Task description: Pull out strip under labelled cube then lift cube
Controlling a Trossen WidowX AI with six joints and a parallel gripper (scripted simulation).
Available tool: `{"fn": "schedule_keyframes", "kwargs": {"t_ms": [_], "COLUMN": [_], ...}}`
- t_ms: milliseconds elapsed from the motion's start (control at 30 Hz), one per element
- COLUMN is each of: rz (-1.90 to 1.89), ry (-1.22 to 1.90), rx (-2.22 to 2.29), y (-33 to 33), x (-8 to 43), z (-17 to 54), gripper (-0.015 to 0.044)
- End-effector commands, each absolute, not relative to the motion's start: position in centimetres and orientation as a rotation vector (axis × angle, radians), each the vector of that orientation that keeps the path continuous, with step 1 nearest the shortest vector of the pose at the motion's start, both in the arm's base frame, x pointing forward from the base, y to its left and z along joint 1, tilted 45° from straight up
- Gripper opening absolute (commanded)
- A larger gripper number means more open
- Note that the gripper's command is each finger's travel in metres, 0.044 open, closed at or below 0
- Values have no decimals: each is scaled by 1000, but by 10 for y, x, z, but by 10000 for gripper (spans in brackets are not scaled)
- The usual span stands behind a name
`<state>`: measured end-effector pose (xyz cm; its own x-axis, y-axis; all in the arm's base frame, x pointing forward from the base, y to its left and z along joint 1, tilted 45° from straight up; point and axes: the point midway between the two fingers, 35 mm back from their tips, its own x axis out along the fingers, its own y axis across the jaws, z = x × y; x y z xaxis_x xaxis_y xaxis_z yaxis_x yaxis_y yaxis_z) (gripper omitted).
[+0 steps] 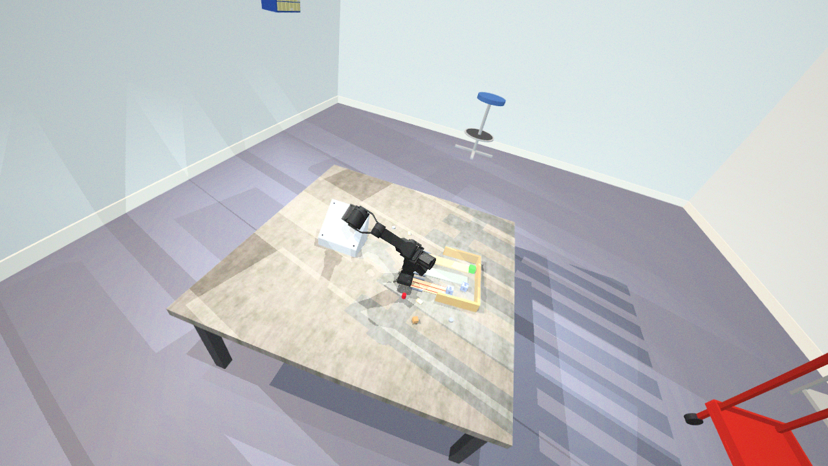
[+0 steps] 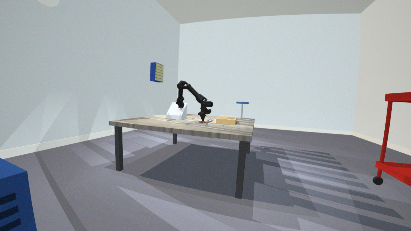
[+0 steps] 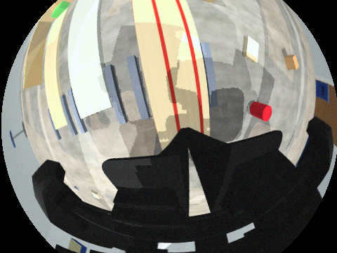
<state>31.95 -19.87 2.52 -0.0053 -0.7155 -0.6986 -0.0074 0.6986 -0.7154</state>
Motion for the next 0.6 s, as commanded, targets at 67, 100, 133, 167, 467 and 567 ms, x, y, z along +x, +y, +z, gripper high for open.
{"fn": "schedule_keyframes", "kwargs": {"t_ms": [67,100,133,167,467,567], "rz": [-619,-619,-619,-619,-619,-619], "ry": [1508,1508,1508,1508,1509,1509], "rx": [-623,-623,-623,-623,-624,-624], "y": [-201,-201,-201,-202,-202,-202], "x": [304,302,301,299,285,281], "z": [22,22,22,22,22,22], "gripper": [0,0,0,0,0,0]}}
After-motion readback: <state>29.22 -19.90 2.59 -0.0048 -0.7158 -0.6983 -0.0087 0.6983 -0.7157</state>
